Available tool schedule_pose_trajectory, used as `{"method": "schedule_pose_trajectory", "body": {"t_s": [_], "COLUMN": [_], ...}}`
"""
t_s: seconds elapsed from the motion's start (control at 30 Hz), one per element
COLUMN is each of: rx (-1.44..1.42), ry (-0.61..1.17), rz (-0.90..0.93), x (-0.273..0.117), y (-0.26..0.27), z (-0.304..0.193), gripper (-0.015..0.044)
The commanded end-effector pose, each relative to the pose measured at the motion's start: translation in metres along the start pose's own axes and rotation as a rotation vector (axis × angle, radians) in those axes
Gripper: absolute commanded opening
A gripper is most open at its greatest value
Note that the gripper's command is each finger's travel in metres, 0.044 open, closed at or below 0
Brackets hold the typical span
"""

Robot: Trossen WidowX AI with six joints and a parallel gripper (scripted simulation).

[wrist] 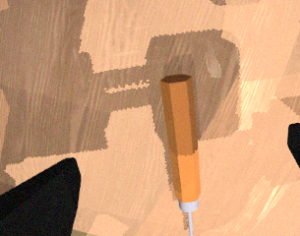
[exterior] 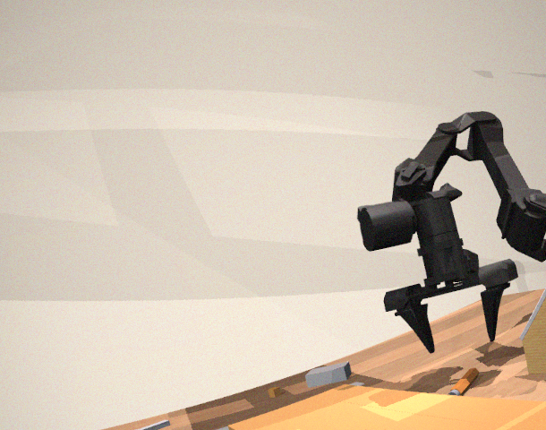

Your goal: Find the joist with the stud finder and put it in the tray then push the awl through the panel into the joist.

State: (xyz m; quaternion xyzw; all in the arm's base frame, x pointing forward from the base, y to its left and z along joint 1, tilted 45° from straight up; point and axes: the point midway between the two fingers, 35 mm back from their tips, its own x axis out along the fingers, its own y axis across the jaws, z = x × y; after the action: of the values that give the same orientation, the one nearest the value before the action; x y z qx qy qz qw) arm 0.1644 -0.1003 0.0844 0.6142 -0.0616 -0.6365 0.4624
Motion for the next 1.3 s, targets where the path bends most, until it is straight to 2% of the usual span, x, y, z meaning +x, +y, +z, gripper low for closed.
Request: {"method": "schedule_pose_trajectory", "body": {"t_s": [0.0, 1.23, 1.27], "rx": [0.005, 0.005, 0.005], "ry": [-0.005, -0.006, -0.006], "rz": [0.003, 0.006, 0.006], "x": [0.0, 0.05, 0.05], "y": [-0.002, -0.002, -0.002], "z": [0.0, 0.004, 0.004], "gripper": [0.044, 0.044, 0.0414]}}
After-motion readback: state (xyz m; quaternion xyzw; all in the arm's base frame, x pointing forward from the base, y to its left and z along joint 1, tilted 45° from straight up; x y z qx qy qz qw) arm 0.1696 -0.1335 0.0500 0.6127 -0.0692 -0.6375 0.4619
